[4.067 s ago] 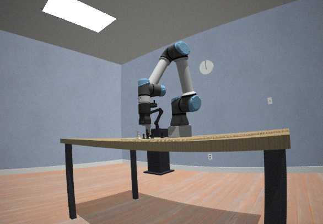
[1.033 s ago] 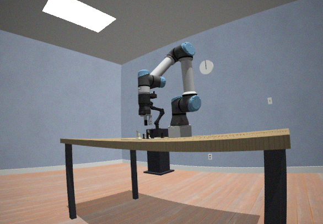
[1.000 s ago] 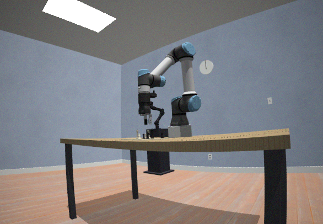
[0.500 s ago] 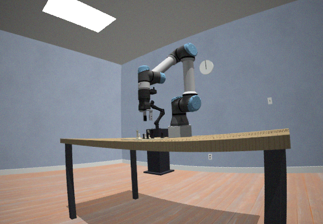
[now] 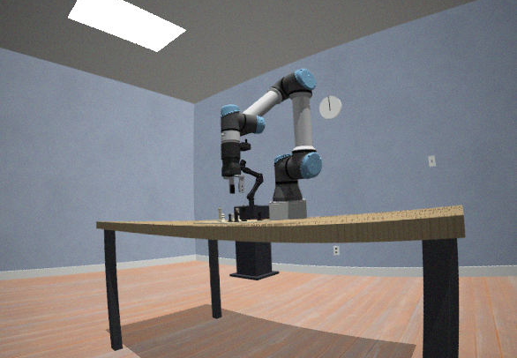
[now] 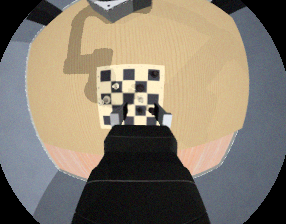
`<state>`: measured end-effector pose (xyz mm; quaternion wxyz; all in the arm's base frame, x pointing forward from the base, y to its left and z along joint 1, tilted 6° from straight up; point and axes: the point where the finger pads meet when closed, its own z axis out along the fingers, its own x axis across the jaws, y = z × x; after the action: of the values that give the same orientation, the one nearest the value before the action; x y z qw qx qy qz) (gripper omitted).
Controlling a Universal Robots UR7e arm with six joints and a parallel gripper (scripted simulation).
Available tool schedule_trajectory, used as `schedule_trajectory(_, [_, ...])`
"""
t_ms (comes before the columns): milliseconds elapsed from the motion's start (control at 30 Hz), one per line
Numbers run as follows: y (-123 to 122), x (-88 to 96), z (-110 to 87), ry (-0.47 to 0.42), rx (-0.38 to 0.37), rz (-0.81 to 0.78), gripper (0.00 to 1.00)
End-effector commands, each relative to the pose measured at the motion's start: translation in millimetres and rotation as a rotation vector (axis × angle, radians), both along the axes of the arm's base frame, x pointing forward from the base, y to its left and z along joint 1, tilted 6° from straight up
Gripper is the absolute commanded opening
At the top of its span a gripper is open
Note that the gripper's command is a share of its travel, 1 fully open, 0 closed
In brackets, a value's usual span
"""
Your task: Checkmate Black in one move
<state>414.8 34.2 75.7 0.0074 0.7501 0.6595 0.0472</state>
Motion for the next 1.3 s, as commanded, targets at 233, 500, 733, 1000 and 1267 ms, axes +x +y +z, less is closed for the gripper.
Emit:
schedule_trajectory(233, [-1, -0.5, 10.6, -0.001, 0.0, 0.0, 1.0])
schedule_trajectory(500, [-2, -2.2, 32.0, -0.001, 0.0, 0.0, 1.0])
schedule_trajectory(733, [-3, -4.2, 56.7, -0.001, 0.0, 0.0, 1.0])
schedule_trajectory(1000, [-3, -4.9, 64.6, -0.001, 0.0, 0.0, 1.0])
schedule_trajectory(1267, [-3, -4.9, 64.7, -0.001, 0.0, 0.0, 1.0])
